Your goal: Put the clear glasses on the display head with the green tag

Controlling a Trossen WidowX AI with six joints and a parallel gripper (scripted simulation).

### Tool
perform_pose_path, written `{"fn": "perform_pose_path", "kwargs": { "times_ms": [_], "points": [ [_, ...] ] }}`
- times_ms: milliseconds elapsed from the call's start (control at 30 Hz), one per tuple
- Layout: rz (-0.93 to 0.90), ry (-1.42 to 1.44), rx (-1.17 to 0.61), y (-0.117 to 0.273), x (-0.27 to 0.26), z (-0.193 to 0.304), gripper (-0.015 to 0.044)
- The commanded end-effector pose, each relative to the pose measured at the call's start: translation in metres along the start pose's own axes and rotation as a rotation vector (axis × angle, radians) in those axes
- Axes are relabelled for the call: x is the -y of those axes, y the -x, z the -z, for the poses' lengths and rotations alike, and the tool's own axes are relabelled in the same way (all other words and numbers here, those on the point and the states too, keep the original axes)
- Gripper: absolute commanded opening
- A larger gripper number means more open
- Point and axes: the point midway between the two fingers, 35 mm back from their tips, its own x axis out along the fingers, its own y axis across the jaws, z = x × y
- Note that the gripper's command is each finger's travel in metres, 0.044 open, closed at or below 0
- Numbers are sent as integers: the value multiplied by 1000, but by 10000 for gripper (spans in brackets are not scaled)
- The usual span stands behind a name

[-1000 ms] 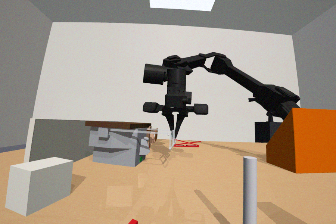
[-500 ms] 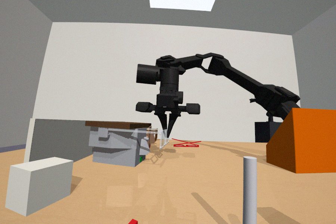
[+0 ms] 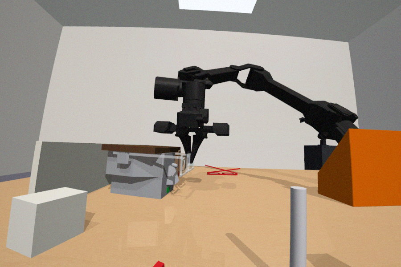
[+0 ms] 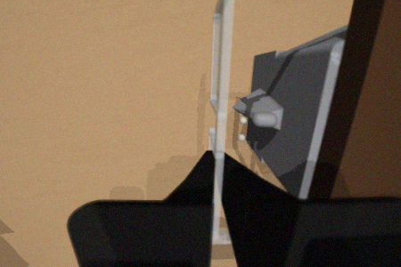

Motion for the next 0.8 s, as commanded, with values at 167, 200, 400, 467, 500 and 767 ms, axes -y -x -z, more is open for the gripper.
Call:
{"fn": "perform_pose_path", "kwargs": {
  "times_ms": [167, 200, 400, 467, 500, 767],
  "points": [
    [-7, 6, -9, -3, 12, 0, 0],
    [-7, 6, -9, -3, 13, 0, 0],
    [-6, 6, -9, -3, 17, 0, 0],
    [-6, 6, -9, -3, 18, 0, 0],
    [-6, 6, -9, -3, 18, 0, 0],
    [-6, 6, -9, -4, 18, 0, 0]
  ]
}}
